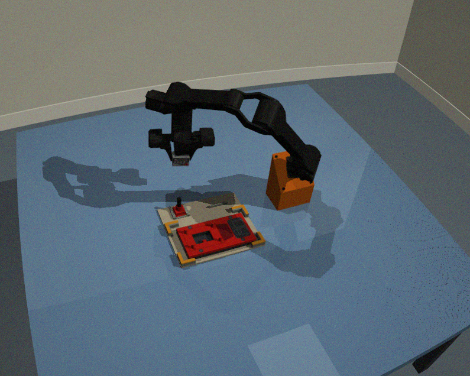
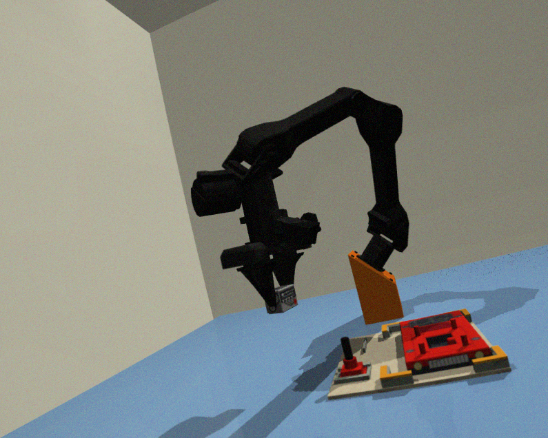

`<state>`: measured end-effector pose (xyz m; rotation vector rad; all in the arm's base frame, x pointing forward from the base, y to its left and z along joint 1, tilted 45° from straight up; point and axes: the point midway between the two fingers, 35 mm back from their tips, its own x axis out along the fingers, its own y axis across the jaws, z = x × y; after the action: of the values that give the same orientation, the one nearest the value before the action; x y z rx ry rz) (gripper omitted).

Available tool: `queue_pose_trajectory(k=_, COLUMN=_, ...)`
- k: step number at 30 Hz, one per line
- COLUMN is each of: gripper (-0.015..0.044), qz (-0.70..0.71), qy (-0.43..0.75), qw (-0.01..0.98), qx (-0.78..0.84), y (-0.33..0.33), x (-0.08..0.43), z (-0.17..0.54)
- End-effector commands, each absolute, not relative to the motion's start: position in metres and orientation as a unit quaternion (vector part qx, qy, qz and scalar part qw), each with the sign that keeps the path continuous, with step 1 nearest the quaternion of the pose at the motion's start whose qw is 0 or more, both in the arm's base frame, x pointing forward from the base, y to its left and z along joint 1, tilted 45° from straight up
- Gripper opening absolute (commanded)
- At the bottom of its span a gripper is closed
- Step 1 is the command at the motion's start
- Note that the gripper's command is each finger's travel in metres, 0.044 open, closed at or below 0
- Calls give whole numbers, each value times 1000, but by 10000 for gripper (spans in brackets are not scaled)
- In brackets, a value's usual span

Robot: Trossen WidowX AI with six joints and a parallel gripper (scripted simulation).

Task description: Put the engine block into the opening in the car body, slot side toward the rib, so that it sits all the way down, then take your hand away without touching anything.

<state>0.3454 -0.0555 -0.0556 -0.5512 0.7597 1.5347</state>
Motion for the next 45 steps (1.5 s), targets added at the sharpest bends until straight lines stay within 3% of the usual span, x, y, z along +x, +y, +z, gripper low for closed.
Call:
queue_pose_trajectory(k=1, gripper=0, qz=647, qy=369, qw=637, qx=-200, y=-55, x=347, z=-55)
queue_pose_trajectory(k=23, gripper=0, qz=465, qy=583, qw=664, qx=55, y=-53, x=346, z=-57)
queue_pose_trajectory(k=45, gripper=0, qz=217, qy=715, qw=592, qx=301, y=-52, x=346, z=-59)
